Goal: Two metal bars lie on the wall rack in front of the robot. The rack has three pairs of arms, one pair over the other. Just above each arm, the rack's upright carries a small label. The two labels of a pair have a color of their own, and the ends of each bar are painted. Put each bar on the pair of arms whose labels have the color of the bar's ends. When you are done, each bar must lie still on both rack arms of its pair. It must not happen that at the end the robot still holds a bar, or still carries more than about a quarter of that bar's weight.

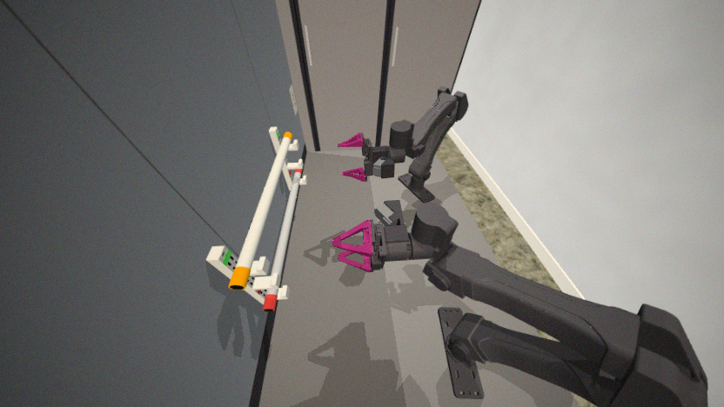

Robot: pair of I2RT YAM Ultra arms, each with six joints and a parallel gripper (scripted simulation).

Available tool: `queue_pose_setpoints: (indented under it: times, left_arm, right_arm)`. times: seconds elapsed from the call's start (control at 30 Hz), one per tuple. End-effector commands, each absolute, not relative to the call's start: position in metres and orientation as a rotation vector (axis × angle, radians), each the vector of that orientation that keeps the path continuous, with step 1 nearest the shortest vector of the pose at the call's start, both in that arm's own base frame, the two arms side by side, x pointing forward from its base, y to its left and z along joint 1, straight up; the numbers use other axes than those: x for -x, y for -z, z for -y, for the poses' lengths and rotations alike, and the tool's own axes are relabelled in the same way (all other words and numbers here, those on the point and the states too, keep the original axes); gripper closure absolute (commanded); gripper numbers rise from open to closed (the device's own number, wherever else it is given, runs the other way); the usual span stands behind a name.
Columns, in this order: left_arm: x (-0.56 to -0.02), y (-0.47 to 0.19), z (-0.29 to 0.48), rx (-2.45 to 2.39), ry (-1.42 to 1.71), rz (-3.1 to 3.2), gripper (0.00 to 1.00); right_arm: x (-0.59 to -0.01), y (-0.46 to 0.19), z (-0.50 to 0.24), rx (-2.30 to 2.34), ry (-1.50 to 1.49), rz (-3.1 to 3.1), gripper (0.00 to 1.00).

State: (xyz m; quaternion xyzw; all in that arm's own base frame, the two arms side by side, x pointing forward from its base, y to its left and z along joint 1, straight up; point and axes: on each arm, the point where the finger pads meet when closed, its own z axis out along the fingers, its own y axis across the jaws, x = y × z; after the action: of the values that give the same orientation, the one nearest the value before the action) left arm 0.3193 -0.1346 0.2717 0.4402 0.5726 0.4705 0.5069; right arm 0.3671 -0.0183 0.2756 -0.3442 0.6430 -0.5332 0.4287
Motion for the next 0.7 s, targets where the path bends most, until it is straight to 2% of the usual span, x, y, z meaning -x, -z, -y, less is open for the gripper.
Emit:
queue_pose_setpoints:
  times: [0.0, 0.67]
  left_arm:
    - [-0.317, -0.277, 0.137, -1.048, -1.177, -1.354, 0.0]
    - [-0.31, -0.263, 0.153, -1.152, -1.294, -1.294, 0.0]
  right_arm:
    - [-0.368, -0.277, 0.017, 0.873, 1.388, -1.572, 0.0]
    - [-0.366, -0.263, 0.019, 0.963, 1.531, -1.531, 0.0]
